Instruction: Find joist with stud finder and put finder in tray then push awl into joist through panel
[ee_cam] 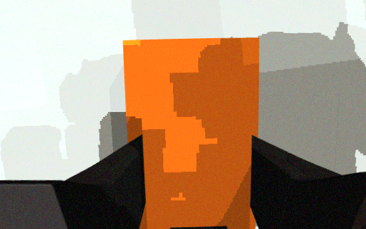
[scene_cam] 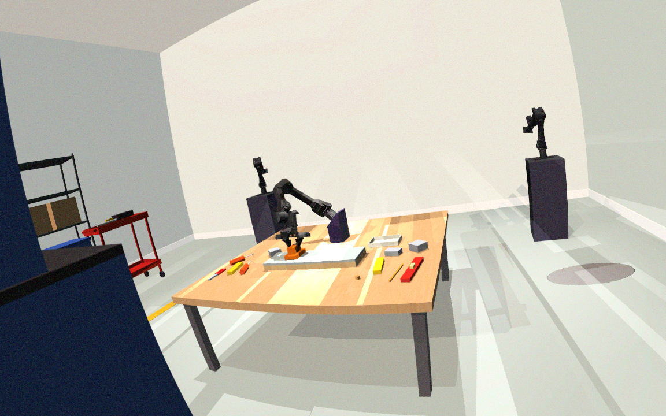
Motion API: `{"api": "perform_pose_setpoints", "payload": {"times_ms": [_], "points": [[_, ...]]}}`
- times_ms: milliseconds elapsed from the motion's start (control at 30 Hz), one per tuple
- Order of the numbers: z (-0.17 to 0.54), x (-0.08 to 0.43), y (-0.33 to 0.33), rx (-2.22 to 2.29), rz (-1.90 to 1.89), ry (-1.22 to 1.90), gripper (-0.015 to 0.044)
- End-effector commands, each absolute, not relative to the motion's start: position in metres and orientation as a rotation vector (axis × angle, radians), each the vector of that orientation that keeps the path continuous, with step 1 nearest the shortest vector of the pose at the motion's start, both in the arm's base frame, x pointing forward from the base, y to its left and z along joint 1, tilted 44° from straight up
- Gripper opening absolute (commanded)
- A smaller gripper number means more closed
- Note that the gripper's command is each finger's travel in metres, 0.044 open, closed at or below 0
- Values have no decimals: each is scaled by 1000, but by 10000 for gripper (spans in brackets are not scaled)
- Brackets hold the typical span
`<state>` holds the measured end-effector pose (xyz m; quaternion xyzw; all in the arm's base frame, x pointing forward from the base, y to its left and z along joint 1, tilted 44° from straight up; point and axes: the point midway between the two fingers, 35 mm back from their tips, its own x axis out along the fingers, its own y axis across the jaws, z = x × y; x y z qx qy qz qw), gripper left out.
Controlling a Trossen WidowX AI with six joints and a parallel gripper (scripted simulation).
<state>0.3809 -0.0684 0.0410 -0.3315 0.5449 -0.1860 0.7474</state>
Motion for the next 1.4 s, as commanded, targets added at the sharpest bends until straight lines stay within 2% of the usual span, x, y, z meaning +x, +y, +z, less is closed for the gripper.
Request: {"api": "perform_pose_setpoints", "payload": {"times_ms": [0, 1367], "points": [[48, 382, -76, -725, -410, 1192, 0], [109, 389, -137, -727, -413, 1190, 0]]}}
